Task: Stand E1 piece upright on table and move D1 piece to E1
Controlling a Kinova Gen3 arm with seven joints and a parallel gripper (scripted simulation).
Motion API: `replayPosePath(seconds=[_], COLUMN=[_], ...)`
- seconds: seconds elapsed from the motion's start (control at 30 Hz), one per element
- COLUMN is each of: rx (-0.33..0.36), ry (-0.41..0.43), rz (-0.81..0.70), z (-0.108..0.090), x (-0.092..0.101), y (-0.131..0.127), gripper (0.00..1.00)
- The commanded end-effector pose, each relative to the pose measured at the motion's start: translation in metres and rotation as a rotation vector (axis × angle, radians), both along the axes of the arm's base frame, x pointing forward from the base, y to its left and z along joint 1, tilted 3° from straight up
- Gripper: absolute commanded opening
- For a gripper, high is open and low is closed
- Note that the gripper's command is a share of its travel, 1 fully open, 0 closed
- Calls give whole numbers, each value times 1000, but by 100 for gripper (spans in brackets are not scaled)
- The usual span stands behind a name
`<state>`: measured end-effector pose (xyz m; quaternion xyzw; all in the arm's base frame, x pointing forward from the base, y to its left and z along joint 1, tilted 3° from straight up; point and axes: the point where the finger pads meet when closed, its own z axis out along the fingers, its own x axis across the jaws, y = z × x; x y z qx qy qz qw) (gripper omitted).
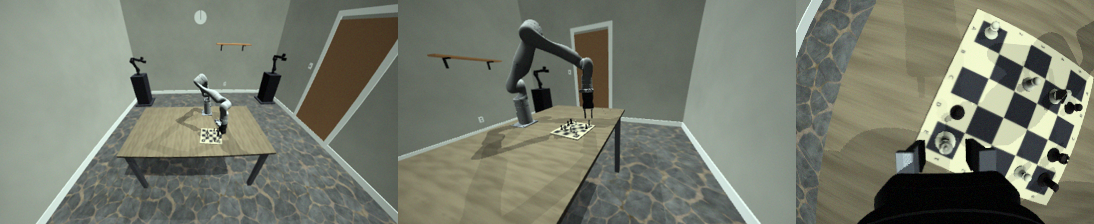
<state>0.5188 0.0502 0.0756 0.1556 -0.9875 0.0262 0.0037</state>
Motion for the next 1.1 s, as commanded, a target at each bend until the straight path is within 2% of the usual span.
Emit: replayPosePath(seconds=[0.0, 0.23, 0.8, 1.07], rx=[0, -1, -1, -1], ry=[-6, -5, -5, -5], rz=[-4, -4, -4, -4], z=[-1, -6, -37, -40], x=[3, 2, 2, 2], y=[-3, -3, -5, -5], gripper=[79, 79, 79, 79])
